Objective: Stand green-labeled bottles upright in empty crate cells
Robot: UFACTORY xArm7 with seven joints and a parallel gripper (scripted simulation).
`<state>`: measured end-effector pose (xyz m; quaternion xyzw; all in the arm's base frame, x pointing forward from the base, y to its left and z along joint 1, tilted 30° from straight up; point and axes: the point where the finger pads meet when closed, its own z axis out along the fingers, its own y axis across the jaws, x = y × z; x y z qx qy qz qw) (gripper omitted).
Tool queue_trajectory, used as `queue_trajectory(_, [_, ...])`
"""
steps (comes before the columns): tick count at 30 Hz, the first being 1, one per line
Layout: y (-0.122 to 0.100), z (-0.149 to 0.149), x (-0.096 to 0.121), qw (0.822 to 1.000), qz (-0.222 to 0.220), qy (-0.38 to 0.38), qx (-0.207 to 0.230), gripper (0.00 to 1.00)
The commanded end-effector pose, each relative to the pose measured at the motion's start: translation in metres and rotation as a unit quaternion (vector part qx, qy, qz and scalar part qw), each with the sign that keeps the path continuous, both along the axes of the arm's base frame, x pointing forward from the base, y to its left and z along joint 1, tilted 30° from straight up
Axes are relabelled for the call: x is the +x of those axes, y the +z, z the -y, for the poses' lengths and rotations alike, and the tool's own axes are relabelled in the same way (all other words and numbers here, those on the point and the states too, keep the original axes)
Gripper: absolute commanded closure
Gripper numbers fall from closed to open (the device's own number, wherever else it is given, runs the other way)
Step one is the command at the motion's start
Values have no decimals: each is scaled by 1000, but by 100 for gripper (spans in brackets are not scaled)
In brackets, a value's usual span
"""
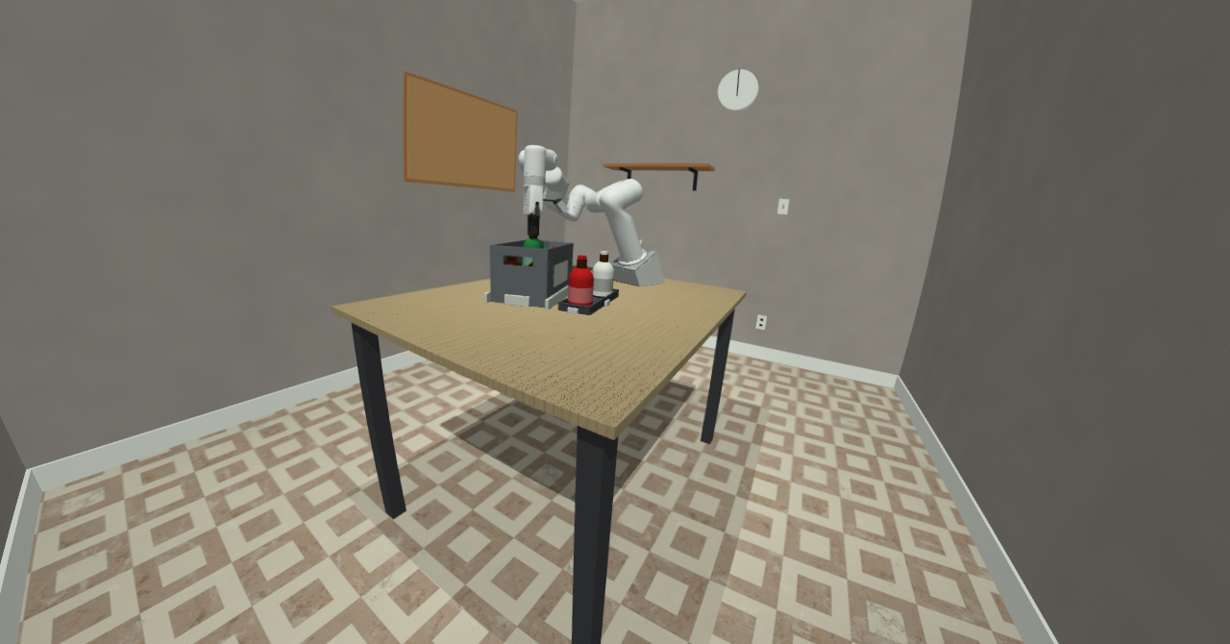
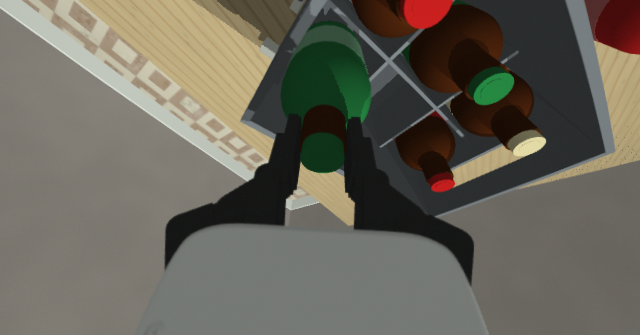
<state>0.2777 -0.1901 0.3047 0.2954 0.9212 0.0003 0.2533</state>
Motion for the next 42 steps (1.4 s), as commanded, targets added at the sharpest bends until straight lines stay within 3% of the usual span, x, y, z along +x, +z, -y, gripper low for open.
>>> queue_trajectory(1, [-1, 1, 1, 1000, 1, -1, -1, 100])
queue_trajectory(42, [-30, 6, 17, 1000, 1, -1, -1, 100])
